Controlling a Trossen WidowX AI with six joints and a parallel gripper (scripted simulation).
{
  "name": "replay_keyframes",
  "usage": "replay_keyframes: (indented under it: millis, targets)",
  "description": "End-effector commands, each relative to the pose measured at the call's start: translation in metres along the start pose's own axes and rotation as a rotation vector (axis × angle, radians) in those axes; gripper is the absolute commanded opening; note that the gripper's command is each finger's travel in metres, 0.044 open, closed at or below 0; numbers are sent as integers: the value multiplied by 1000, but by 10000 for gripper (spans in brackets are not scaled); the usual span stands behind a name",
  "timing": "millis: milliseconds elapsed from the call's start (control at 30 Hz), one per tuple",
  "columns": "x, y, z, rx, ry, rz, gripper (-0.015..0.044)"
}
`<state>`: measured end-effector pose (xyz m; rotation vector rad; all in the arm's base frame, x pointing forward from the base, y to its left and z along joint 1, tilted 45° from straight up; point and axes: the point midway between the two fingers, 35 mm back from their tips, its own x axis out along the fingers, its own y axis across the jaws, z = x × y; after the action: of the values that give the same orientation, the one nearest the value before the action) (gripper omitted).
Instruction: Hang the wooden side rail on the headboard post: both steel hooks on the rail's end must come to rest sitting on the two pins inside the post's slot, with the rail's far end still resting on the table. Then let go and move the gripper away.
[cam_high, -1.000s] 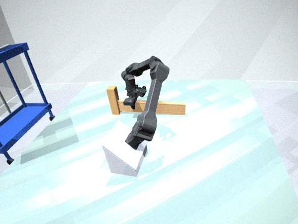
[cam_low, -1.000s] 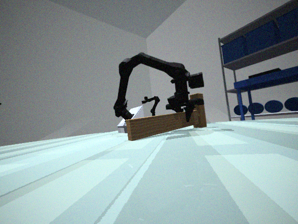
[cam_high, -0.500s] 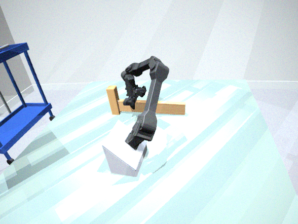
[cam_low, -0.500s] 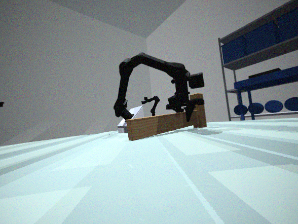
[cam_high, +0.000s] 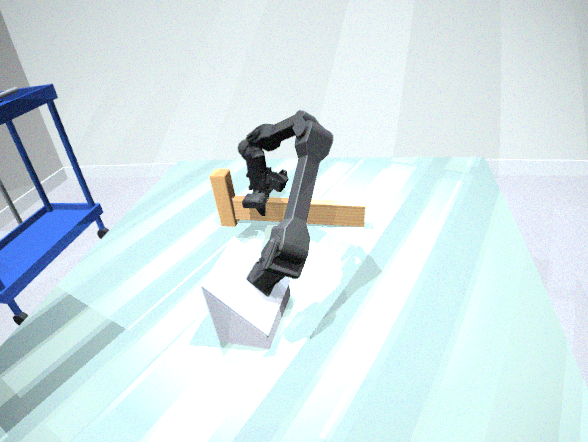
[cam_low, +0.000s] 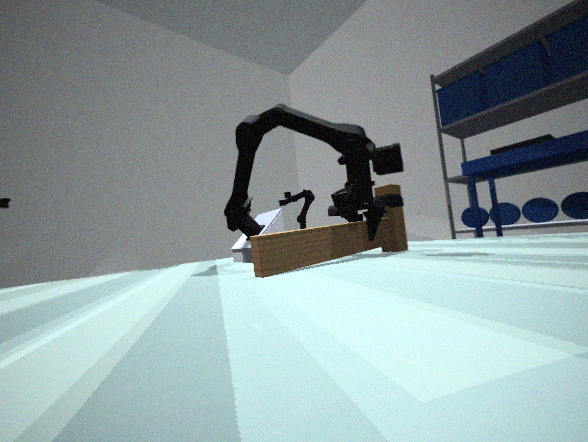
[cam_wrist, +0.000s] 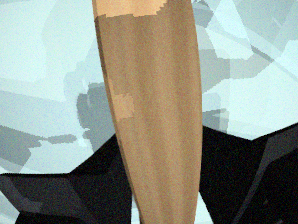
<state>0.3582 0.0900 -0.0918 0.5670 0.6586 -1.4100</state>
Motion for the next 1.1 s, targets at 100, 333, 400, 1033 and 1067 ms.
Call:
replay_keyframes:
  millis: [100,333,400,1033,1067]
  targets:
    - [-2,1,-2,3,4,7,0]
    - [0,1,-2,3,4,7,0]
    - [0,1,-2,3,4,7,0]
    - [3,1,-2,3,4,7,0]
    - [3,1,-2,3,3,7,0]
